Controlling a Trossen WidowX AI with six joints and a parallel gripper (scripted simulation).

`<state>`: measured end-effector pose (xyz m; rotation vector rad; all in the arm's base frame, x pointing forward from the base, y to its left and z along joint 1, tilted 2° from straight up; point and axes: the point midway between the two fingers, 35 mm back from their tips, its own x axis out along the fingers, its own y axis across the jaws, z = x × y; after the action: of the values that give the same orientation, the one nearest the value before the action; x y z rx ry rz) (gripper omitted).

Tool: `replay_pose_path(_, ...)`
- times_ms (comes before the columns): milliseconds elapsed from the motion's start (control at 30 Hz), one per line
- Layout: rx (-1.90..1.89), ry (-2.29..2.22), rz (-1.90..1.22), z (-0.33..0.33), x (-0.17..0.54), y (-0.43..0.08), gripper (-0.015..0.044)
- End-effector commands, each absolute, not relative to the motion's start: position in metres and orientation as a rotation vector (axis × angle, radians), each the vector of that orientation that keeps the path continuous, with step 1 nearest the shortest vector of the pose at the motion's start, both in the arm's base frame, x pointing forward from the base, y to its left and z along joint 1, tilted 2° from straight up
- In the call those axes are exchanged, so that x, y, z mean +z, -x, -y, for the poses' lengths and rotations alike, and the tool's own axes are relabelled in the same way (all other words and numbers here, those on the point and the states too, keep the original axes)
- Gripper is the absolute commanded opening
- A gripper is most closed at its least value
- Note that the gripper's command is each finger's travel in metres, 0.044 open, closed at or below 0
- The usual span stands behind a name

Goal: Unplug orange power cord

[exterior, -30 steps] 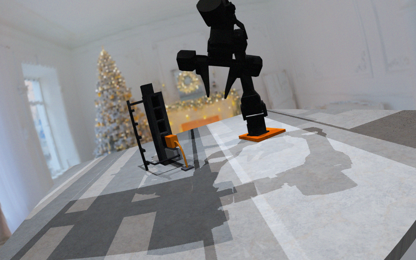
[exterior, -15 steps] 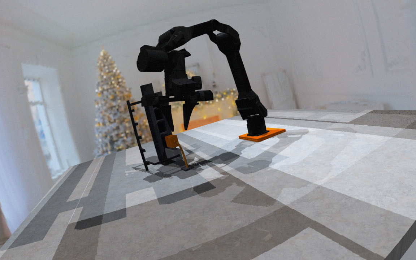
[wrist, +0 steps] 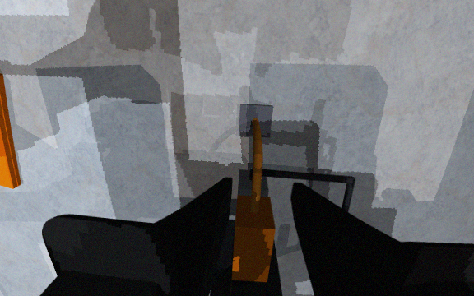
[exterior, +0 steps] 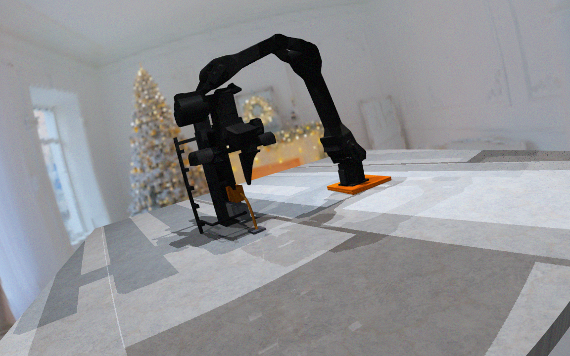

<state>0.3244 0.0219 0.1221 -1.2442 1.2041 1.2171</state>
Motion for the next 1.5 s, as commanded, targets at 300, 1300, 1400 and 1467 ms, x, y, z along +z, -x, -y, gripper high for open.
replay_pose_path(300, 1.229, 1.244, -1.201, -0.005, 0.122, -0.325, 0.0160)
replay_pose_path(1300, 1.224, 1.242, -1.209, 0.019, 0.113, -0.324, 0.0108)
replay_pose_path(1400, 1.224, 1.242, -1.209, 0.019, 0.113, -0.324, 0.0048)
replay_pose_path(1467, 1.224, 1.242, -1.209, 0.019, 0.113, -0.324, 0.0035)
